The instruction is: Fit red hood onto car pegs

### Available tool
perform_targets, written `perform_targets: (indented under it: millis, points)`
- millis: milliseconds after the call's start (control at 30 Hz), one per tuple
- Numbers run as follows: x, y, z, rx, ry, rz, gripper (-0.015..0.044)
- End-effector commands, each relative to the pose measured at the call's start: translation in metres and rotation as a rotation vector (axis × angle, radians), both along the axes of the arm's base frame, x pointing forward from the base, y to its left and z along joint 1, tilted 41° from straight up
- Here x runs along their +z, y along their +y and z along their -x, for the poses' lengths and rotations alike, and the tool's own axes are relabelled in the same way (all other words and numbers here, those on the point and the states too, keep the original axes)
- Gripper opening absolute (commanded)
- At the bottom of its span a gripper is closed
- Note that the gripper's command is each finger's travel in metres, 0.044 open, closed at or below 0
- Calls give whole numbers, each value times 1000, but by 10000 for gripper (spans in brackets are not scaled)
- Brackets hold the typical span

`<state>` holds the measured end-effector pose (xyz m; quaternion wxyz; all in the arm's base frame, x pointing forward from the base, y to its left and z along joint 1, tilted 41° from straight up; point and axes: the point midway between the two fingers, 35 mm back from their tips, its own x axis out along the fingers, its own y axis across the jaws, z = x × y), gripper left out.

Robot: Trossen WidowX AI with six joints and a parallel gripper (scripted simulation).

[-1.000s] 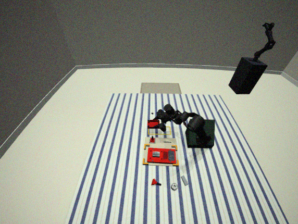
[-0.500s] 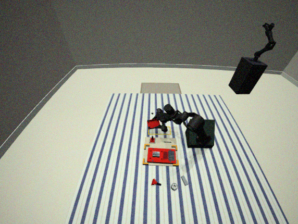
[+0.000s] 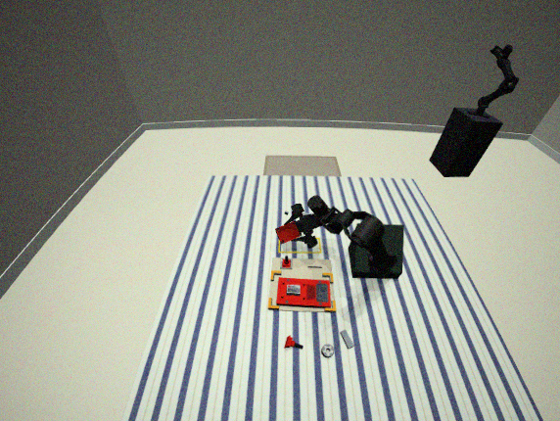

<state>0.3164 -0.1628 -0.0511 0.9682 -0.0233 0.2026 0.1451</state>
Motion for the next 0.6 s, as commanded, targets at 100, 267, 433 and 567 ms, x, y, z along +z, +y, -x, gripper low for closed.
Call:
perform_targets:
  millis: [100,267,433,567]
  points:
    - [0,0,0,88,-62,183,0]
    - [0,0,0,145,-102,311,0]
    - [0,0,0,204,-142,440,0]
    - [0,0,0,250,-174,542,0]
